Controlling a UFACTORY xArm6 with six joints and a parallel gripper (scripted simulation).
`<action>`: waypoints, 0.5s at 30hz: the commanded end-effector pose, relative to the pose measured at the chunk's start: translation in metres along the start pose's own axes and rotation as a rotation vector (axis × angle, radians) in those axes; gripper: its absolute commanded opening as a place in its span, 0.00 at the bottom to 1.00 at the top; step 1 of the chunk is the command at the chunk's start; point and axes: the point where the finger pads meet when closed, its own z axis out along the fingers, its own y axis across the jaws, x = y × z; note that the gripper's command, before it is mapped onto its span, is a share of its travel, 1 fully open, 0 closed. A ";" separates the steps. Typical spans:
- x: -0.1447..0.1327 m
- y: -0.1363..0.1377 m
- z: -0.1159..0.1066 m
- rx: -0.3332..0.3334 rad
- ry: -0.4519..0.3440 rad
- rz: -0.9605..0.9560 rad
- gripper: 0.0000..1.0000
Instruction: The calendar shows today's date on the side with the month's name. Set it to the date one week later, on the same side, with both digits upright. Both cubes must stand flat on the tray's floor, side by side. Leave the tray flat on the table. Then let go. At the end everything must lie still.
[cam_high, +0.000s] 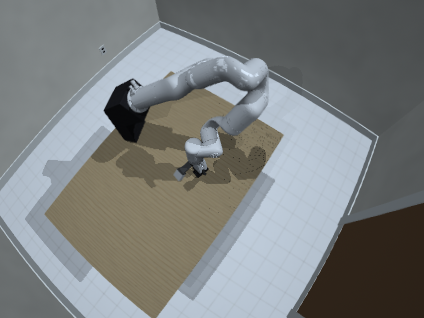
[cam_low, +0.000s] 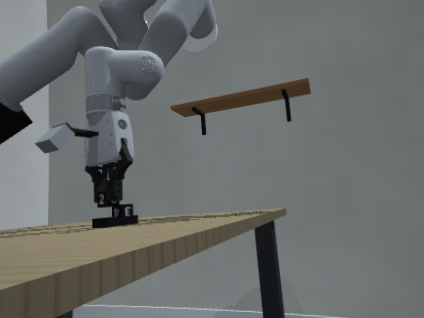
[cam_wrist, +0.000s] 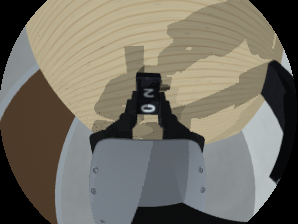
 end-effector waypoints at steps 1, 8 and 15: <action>0.000 0.000 0.003 0.001 0.001 0.000 0.27; 0.000 0.000 0.008 0.001 0.001 0.000 0.27; 0.000 0.000 0.013 0.001 0.001 0.000 0.27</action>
